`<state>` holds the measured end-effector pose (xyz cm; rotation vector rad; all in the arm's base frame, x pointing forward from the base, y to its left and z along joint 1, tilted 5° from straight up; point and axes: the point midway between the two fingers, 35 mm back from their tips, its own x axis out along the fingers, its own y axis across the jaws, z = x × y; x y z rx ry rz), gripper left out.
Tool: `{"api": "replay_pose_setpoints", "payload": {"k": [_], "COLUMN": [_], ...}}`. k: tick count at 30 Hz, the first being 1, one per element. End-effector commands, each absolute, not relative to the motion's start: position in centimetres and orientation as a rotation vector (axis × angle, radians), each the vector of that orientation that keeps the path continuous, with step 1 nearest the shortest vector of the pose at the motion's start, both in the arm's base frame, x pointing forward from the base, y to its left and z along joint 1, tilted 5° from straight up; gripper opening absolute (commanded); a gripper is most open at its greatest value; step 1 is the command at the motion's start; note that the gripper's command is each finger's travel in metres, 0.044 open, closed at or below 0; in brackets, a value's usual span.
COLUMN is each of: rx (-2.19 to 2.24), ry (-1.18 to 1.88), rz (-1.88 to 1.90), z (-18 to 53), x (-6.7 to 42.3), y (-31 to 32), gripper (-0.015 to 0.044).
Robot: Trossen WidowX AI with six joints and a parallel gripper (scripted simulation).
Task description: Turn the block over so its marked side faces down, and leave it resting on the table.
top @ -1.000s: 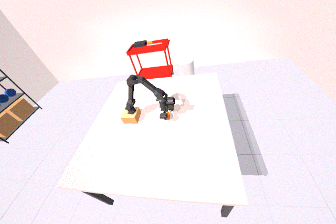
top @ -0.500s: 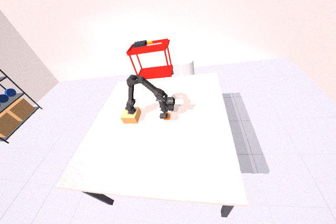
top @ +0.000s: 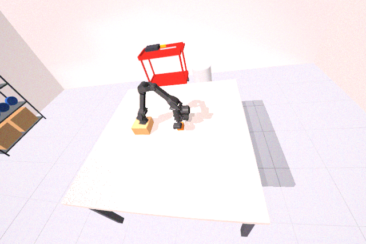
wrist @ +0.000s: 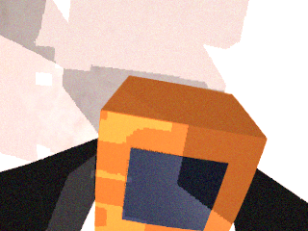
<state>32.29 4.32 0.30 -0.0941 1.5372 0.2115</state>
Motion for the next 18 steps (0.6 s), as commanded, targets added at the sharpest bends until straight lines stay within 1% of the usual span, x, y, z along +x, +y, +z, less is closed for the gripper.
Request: {"api": "replay_pose_setpoints", "payload": {"k": [1,7,18], "rx": [-0.092,-0.091,-0.067], "ry": [1.513,1.502,1.321], "rz": [0.213,0.213,0.212], "z": [2.57,2.64,1.95], "x": [32.75,32.76,32.96], "y": [4.26,4.25,4.26], "gripper": [0.0000,0.0000,0.0000]}}
